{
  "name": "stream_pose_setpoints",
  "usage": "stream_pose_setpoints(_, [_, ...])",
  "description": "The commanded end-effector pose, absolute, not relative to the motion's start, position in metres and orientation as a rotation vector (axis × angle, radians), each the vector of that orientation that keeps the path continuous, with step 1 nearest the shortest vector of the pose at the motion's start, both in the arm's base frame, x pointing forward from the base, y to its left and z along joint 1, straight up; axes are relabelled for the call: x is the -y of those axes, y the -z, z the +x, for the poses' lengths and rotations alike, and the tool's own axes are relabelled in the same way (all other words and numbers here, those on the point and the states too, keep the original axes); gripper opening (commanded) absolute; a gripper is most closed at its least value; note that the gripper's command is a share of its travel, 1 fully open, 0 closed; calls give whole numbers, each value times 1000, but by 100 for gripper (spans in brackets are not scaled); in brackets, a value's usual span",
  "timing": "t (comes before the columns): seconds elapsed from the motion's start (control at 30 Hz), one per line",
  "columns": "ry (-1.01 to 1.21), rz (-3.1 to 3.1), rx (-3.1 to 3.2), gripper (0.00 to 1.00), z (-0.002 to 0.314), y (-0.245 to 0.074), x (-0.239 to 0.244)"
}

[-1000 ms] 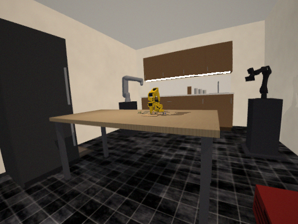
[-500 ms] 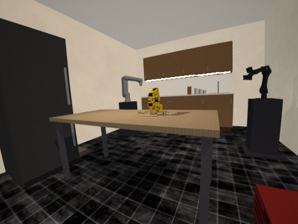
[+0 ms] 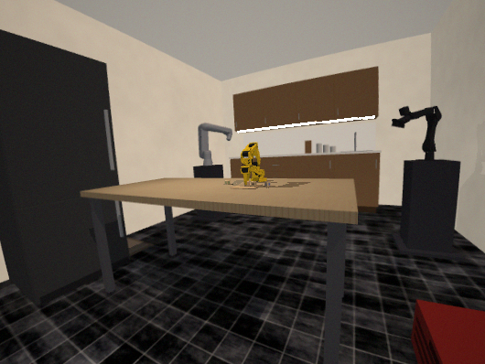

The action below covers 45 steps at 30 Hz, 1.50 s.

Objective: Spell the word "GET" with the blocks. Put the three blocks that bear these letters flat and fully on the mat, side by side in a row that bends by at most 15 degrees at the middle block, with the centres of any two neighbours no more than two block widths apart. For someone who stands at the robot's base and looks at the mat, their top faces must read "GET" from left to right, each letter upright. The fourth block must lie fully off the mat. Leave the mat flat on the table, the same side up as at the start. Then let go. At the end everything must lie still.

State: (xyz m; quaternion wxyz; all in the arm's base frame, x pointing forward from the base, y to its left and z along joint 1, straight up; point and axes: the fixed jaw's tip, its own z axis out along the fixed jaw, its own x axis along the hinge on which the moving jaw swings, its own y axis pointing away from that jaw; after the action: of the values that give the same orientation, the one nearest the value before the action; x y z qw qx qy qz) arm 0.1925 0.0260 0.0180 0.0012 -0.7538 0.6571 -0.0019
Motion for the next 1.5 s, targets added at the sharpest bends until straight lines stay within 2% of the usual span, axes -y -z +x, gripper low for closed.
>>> stream_pose_setpoints(0.0, [68,-2333,-2026,21,201,-27,-27])
stream_pose_setpoints(0.43, [68,-2333,-2026,32,201,-27,-27])
stream_pose_setpoints(0.87, [68,-2333,-2026,33,201,-29,-28])
stream_pose_setpoints(1.47, [68,-2333,-2026,33,199,-78,-27])
